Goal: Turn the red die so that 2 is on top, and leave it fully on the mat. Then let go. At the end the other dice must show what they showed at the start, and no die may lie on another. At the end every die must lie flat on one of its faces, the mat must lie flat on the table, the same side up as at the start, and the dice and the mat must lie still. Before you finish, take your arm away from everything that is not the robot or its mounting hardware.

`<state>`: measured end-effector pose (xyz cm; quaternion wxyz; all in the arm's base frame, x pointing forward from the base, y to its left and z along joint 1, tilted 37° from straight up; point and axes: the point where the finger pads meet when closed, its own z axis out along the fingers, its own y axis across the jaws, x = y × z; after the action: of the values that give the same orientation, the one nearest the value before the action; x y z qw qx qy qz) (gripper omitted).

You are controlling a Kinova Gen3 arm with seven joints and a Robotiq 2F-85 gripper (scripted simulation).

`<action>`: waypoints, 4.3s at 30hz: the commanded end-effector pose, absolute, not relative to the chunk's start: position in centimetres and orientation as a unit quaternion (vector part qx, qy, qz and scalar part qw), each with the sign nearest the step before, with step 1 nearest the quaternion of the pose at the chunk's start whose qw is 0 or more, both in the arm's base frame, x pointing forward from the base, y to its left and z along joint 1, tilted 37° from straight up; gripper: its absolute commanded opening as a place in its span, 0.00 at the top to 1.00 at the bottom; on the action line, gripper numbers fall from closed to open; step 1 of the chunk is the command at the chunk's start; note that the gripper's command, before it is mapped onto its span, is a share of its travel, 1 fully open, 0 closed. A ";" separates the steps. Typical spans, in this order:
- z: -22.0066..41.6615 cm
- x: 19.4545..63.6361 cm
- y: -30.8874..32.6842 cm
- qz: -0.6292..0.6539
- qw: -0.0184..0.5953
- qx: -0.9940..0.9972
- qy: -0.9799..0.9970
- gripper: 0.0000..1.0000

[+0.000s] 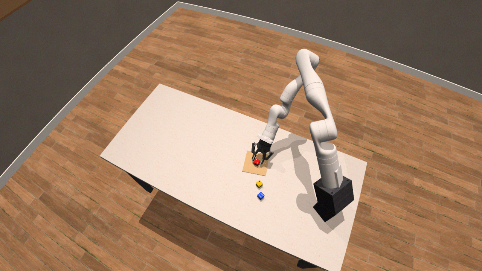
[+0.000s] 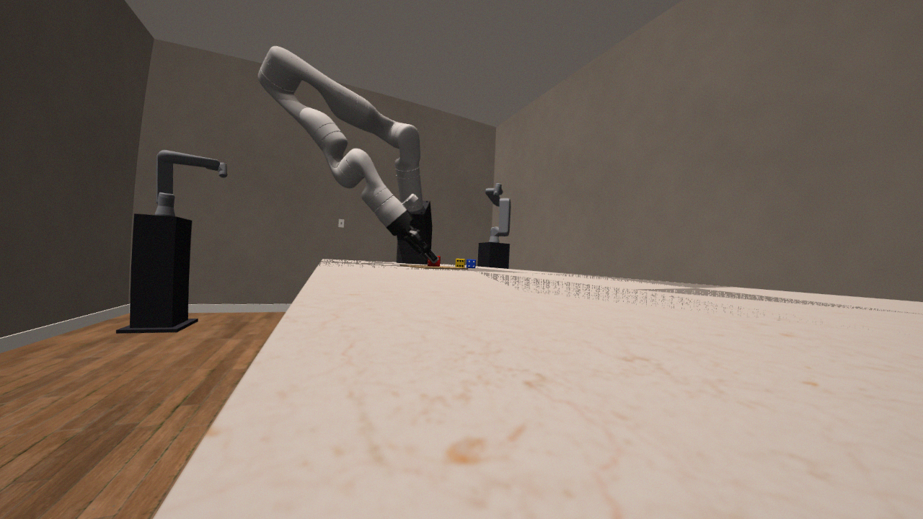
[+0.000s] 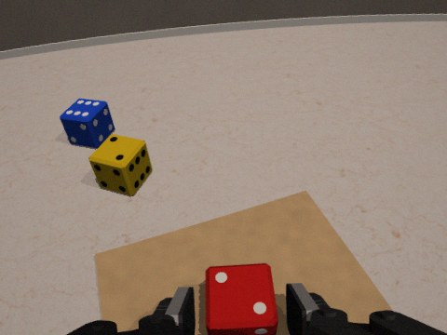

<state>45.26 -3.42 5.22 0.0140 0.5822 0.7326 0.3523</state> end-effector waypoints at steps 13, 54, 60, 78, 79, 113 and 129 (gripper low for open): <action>5.1 45.4 -3.5 0.352 0.017 0.579 0.736 0.33; 10.6 41.7 -1.7 0.352 0.017 0.579 0.736 0.33; 10.6 41.6 -1.7 0.350 0.018 0.579 0.736 0.33; 9.8 41.3 -1.1 0.291 0.070 0.609 0.735 0.33; 9.9 41.3 -1.1 0.288 0.076 0.611 0.734 0.33; 10.2 41.4 -1.1 0.261 0.117 0.624 0.727 0.33; 9.5 41.2 -0.7 0.228 0.139 0.636 0.724 0.33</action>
<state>41.11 -1.77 9.28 0.1322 0.6438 0.7168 0.2331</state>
